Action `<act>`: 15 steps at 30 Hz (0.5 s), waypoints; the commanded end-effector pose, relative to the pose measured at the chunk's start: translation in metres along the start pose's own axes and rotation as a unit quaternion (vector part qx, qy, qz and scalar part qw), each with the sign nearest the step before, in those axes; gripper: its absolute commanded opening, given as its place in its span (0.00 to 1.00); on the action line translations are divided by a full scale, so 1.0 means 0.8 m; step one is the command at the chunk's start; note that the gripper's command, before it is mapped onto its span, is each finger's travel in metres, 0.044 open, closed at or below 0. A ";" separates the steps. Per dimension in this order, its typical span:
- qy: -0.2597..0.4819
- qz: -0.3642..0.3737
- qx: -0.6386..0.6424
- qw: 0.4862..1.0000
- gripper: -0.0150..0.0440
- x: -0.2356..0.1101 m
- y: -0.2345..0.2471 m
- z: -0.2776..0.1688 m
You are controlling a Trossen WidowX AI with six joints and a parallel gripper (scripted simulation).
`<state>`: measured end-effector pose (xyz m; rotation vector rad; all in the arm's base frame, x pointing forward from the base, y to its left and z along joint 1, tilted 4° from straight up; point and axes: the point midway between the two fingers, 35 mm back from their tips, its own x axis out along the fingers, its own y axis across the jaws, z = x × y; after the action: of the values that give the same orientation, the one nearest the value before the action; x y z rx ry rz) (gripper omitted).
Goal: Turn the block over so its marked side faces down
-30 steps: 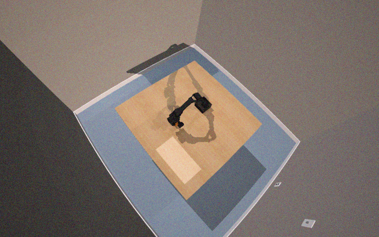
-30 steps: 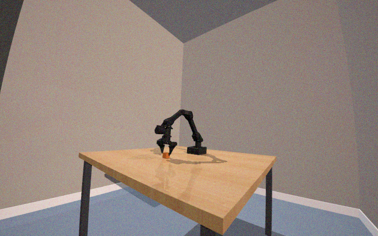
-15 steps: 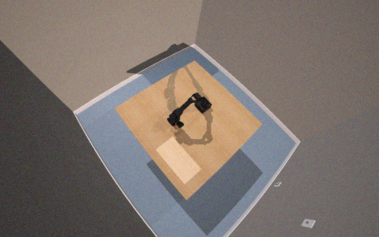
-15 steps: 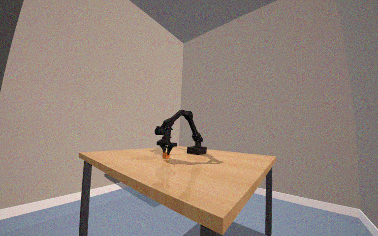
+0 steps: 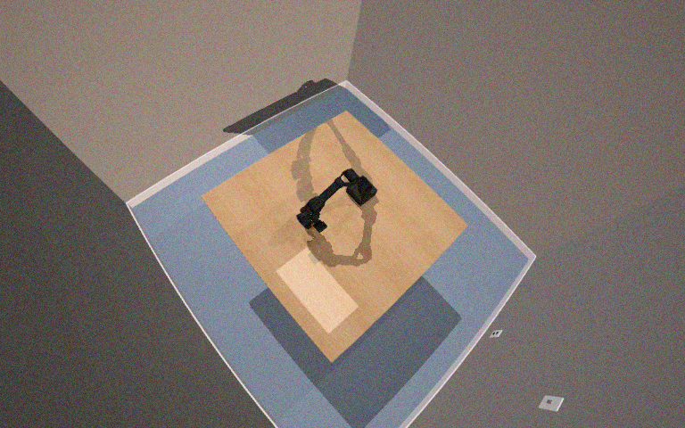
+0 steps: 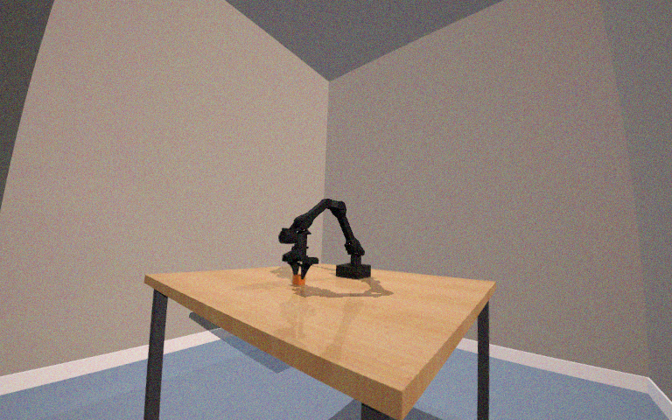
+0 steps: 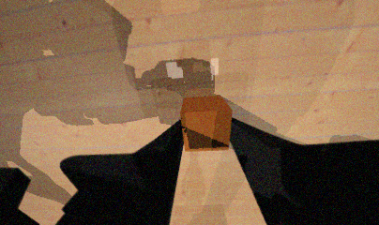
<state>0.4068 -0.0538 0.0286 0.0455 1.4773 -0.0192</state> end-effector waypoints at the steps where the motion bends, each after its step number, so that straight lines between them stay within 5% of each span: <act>1: 0.000 -0.002 0.001 1.000 0.25 -0.013 0.000 0.000; 15: -0.031 -0.002 0.002 1.000 0.25 -0.032 -0.001 0.002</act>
<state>0.4061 -0.0543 0.0545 0.0436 1.4499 -0.0228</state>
